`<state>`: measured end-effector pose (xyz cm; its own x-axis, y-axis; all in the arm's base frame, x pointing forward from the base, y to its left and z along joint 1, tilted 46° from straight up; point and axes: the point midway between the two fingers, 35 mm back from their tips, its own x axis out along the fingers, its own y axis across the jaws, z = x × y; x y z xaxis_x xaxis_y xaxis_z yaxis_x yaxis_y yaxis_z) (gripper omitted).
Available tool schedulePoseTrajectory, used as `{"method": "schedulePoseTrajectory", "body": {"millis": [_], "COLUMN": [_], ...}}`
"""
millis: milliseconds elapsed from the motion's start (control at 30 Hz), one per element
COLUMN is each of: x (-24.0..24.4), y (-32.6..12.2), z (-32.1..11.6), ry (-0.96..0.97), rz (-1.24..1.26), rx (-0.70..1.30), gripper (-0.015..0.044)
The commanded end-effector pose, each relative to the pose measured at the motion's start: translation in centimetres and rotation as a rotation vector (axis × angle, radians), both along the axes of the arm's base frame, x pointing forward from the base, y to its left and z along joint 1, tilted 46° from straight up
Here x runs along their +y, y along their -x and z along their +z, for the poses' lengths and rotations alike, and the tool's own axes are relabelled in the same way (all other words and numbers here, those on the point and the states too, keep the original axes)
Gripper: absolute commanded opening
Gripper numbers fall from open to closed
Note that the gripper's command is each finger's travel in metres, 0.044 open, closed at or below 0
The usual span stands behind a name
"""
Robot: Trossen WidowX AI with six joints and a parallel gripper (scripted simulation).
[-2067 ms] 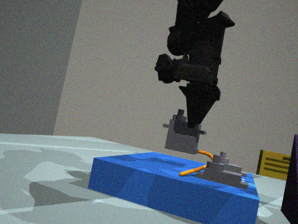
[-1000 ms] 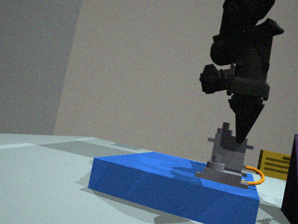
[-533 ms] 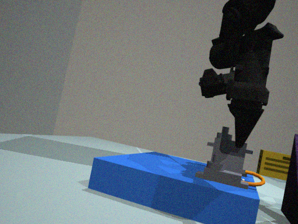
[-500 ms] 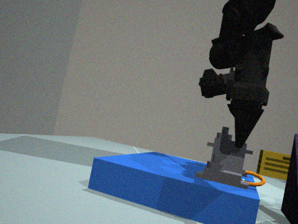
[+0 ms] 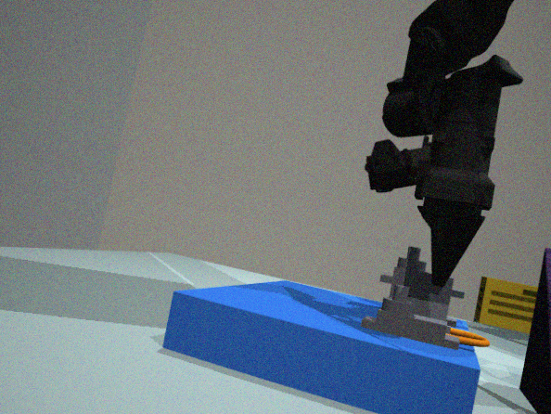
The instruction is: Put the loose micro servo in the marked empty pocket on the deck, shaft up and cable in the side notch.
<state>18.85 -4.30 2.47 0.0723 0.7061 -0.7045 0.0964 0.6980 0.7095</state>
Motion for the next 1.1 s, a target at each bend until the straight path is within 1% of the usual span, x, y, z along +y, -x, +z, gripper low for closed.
{"method": "schedulePoseTrajectory", "body": {"millis": [0, 1067], "x": [0.2, 2.5], "y": [0.0, -0.2], "z": [-0.2, -2.4], "ry": [-0.004, -0.005], "rz": [-0.008, -0.008], "rx": [0.003, 0.002], "gripper": [0.0000, 0.0000]}}
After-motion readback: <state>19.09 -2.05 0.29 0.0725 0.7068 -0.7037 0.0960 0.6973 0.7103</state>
